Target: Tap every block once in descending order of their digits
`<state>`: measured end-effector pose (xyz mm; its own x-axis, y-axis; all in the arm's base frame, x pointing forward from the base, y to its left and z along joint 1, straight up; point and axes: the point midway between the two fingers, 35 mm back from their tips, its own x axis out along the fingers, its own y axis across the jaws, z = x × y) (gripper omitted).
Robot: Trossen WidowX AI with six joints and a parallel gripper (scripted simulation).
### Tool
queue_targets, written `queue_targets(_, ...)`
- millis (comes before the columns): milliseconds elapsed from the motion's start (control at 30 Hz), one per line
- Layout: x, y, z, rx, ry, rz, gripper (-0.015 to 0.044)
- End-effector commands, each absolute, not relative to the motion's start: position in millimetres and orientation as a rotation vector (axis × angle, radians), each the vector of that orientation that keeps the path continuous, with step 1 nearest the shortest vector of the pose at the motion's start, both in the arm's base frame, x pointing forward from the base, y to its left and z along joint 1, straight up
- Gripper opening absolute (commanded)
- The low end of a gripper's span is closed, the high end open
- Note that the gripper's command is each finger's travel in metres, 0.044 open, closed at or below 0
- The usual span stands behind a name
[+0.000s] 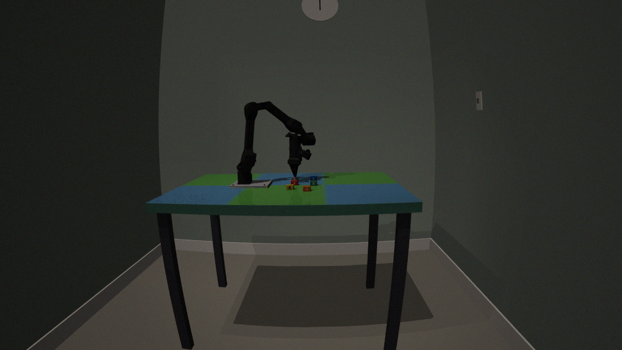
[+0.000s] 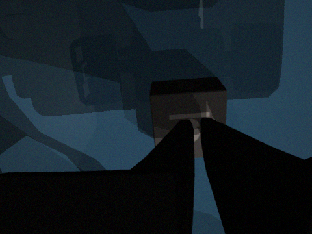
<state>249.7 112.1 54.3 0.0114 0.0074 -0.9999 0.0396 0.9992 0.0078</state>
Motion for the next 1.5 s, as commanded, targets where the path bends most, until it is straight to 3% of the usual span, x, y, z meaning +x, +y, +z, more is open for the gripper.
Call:
queue_targets(0,251,113,75,0.043,1.547,-0.023,0.002)
queue_targets(167,252,113,84,0.043,1.547,-0.023,0.002)
queue_targets(367,250,112,154,0.043,1.547,-0.023,0.002)
queue_targets(567,251,112,157,0.043,1.547,-0.023,0.002)
queue_targets(767,304,127,164,0.044,1.543,-0.022,0.002)
queue_targets(933,346,136,161,0.044,1.54,-0.021,0.002)
queue_targets(1133,348,137,159,0.044,1.54,-0.021,0.002)
queue_targets(1333,351,138,89,0.044,1.54,-0.021,0.002)
queue_targets(1467,350,138,80,0.044,1.54,-0.021,0.002)
